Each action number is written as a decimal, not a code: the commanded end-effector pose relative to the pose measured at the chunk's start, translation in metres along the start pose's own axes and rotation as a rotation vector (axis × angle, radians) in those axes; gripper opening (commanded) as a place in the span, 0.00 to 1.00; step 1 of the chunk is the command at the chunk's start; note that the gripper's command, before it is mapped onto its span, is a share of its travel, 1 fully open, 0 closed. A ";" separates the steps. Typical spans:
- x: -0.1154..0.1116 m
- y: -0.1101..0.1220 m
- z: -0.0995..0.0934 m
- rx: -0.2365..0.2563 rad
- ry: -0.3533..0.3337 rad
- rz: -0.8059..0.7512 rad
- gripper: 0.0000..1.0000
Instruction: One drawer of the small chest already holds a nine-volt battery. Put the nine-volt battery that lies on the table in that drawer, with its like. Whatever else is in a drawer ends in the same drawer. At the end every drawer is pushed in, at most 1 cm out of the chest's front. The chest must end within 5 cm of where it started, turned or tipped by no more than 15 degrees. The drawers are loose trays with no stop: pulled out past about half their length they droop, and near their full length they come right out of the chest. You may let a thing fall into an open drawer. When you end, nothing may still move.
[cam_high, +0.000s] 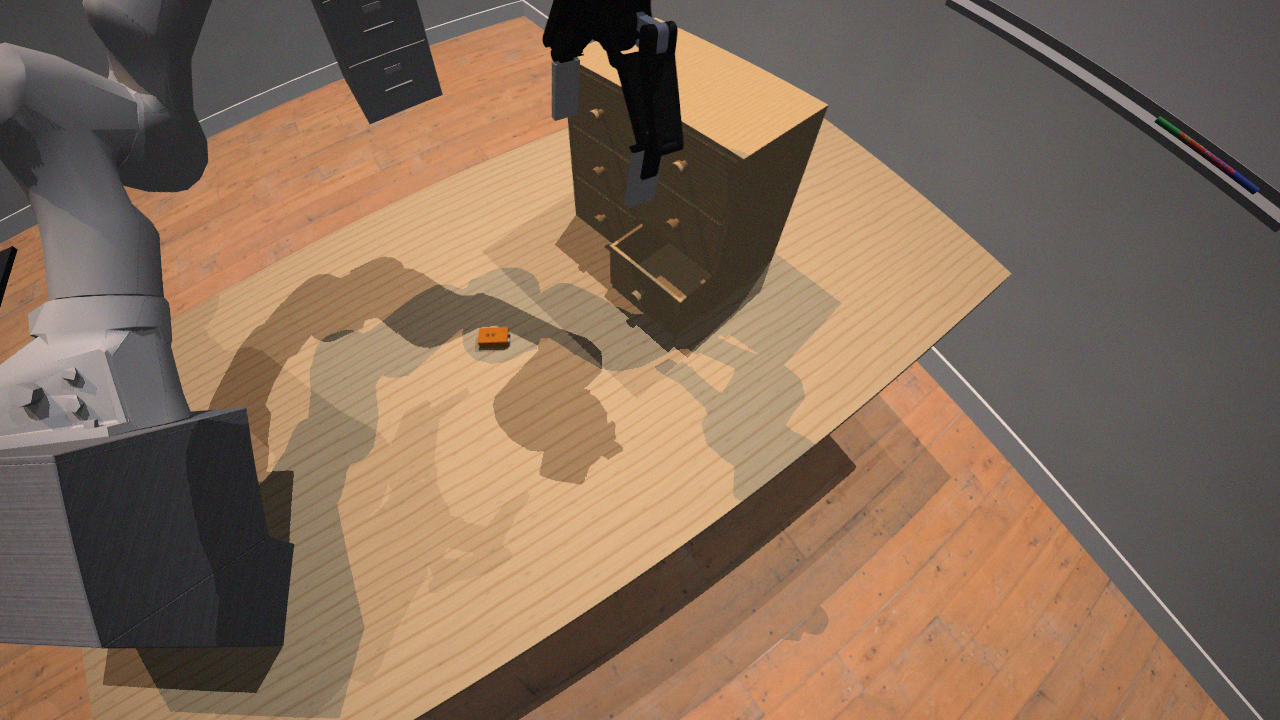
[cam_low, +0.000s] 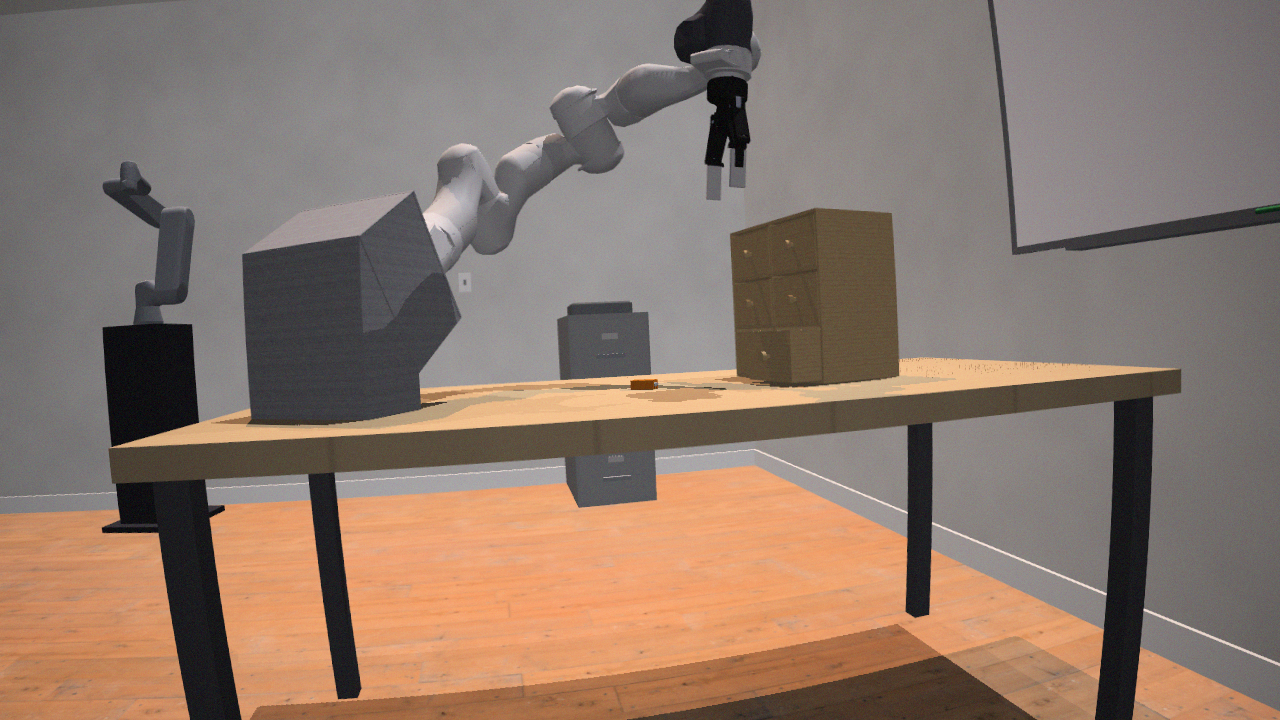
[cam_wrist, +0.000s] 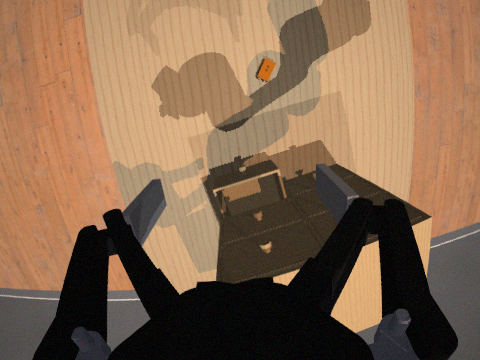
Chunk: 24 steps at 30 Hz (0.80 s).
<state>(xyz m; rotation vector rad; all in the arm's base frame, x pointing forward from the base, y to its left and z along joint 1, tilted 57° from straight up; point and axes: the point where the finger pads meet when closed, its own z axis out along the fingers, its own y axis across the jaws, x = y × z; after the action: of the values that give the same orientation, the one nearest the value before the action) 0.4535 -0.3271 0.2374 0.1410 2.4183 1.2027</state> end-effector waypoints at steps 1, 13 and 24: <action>0.012 -0.006 -0.011 0.027 -0.020 -0.127 1.00; 0.048 -0.011 -0.043 0.061 -0.069 -0.208 1.00; 0.048 -0.011 -0.043 0.061 -0.069 -0.208 1.00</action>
<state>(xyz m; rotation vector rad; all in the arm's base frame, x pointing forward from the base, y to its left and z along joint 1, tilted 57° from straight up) 0.3942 -0.3518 0.2364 -0.0089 2.3495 1.0356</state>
